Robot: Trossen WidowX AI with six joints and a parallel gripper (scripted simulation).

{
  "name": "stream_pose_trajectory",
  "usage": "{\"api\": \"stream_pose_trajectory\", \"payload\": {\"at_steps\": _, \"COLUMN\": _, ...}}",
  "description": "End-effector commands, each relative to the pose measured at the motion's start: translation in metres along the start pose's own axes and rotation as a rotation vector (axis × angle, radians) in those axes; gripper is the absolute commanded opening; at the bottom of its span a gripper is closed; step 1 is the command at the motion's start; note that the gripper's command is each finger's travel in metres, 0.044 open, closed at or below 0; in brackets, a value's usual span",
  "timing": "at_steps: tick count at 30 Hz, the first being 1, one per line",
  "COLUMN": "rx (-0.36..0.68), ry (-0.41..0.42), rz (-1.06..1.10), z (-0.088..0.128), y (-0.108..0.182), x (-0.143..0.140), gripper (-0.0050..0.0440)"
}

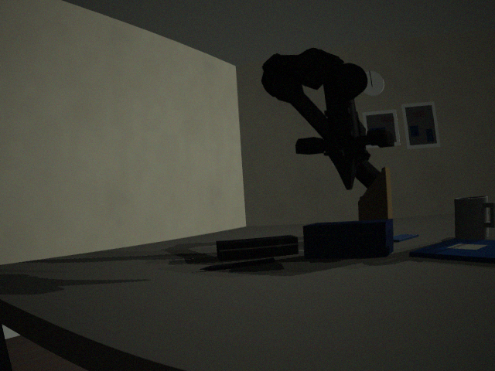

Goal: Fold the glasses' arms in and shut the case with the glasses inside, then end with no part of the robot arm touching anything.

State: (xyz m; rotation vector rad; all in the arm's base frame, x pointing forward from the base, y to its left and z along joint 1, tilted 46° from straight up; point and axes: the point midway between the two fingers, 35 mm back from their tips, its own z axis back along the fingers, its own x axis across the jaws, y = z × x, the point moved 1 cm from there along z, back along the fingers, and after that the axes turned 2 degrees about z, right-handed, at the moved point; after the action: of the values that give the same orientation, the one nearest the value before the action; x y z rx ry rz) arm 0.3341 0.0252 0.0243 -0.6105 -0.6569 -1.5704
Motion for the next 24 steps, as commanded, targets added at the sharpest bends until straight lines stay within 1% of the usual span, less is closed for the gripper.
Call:
{"api": "stream_pose_trajectory", "payload": {"at_steps": 1, "rx": 0.032, "ry": 0.017, "rz": -0.012, "z": 0.051, "y": -0.006, "x": 0.001, "gripper": 0.0000}}
{"api": "stream_pose_trajectory", "payload": {"at_steps": 3, "rx": 0.020, "ry": 0.006, "rz": 0.000, "z": 0.058, "y": -0.011, "x": 0.004, "gripper": 0.0000}}
{"api": "stream_pose_trajectory", "payload": {"at_steps": 6, "rx": 0.035, "ry": 0.010, "rz": 0.005, "z": 0.055, "y": -0.009, "x": 0.000, "gripper": 0.0000}}
{"api": "stream_pose_trajectory", "payload": {"at_steps": 10, "rx": 0.020, "ry": 0.005, "rz": 0.000, "z": 0.059, "y": -0.011, "x": 0.004, "gripper": 0.0000}}
{"api": "stream_pose_trajectory", "payload": {"at_steps": 12, "rx": 0.020, "ry": 0.007, "rz": 0.001, "z": 0.056, "y": -0.018, "x": -0.001, "gripper": 0.0000}}
{"api": "stream_pose_trajectory", "payload": {"at_steps": 17, "rx": 0.020, "ry": 0.010, "rz": 0.002, "z": 0.037, "y": -0.069, "x": -0.028, "gripper": 0.0000}}
{"api": "stream_pose_trajectory", "payload": {"at_steps": 21, "rx": 0.020, "ry": 0.007, "rz": 0.001, "z": 0.018, "y": -0.113, "x": -0.039, "gripper": 0.0000}}
{"api": "stream_pose_trajectory", "payload": {"at_steps": 22, "rx": 0.020, "ry": 0.006, "rz": 0.001, "z": 0.015, "y": -0.119, "x": -0.040, "gripper": 0.0000}}
{"api": "stream_pose_trajectory", "payload": {"at_steps": 24, "rx": 0.020, "ry": 0.006, "rz": 0.000, "z": 0.014, "y": -0.121, "x": -0.040, "gripper": 0.0000}}
